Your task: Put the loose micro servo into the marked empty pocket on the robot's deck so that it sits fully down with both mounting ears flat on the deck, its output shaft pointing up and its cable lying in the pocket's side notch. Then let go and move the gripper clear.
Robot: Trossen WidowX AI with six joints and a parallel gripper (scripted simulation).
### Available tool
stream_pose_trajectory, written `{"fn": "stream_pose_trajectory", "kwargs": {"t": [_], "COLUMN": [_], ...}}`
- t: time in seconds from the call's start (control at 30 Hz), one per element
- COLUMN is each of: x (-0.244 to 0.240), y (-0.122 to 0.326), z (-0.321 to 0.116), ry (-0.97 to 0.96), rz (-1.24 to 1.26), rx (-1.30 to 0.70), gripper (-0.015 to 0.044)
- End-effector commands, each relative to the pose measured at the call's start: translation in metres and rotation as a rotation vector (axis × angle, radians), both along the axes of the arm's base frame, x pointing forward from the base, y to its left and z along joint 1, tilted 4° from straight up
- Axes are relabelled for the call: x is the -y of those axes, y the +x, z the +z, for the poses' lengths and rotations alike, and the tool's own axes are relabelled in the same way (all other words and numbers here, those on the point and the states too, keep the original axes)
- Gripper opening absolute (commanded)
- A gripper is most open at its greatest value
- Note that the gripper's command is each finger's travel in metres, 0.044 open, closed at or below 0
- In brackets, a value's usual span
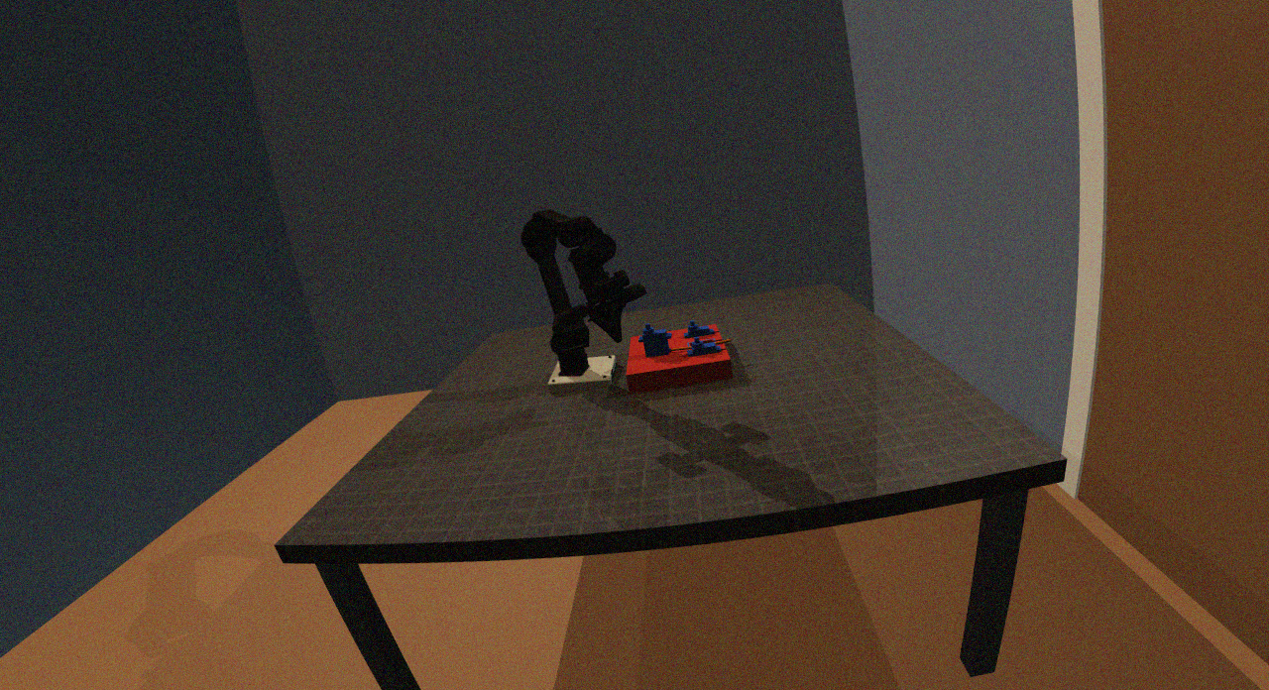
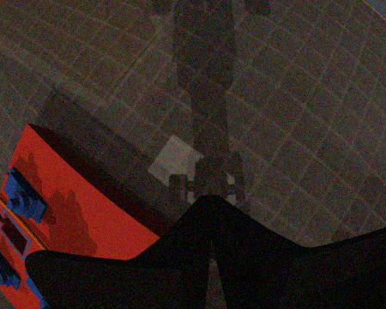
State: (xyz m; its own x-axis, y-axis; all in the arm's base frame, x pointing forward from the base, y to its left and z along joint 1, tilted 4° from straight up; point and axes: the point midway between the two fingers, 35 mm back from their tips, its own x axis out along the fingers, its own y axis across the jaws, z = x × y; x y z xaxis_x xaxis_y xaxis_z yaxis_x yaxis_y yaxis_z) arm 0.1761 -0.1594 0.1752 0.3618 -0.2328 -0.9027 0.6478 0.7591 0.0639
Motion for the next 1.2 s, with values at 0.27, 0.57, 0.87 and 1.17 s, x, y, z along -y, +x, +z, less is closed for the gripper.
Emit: {"fn": "stream_pose_trajectory", "kwargs": {"t": [0.27, 0.57, 0.87, 1.17], "x": [-0.084, -0.163, -0.257, -0.273], "y": [0.073, 0.097, 0.097, 0.094], "z": [-0.017, -0.032, -0.053, -0.058], "ry": [0.060, 0.059, -0.005, -0.022], "rz": [0.361, 0.609, 0.876, 0.921], "rx": [-0.135, -0.237, -0.371, -0.393], "gripper": [0.0000, 0.0000, 0.0000, 0.0000]}}
